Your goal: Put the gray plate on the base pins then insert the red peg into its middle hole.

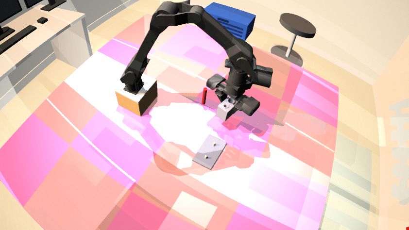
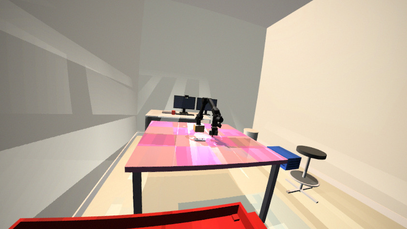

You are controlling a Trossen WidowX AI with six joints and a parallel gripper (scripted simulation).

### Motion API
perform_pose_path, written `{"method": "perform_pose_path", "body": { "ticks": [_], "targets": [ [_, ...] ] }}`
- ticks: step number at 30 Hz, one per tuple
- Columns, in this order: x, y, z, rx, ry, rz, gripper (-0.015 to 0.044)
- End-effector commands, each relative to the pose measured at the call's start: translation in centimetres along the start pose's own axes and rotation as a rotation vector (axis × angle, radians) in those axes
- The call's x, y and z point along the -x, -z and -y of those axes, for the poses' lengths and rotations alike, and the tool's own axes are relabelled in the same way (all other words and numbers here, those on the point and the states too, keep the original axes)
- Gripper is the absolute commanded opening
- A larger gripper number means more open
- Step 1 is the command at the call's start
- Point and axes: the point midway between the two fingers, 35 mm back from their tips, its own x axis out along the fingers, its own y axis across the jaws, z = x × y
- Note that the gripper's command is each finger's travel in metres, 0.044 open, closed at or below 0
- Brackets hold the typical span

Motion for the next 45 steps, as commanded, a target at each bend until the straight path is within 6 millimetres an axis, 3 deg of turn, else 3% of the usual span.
{"method": "perform_pose_path", "body": {
  "ticks": [1, 20, 25, 45],
  "targets": [
    [1.8, -0.2, 0.1, -0.005, 0.009, 0.007, 0.0000],
    [7.4, 0.2, -0.8, -0.005, 0.008, 0.007, 0.0000],
    [7.2, 0.5, -0.6, 0.001, 0.008, 0.007, 0.0000],
    [4.1, 5.6, 2.2, 0.084, 0.010, 0.003, 0.0000]
  ]
}}
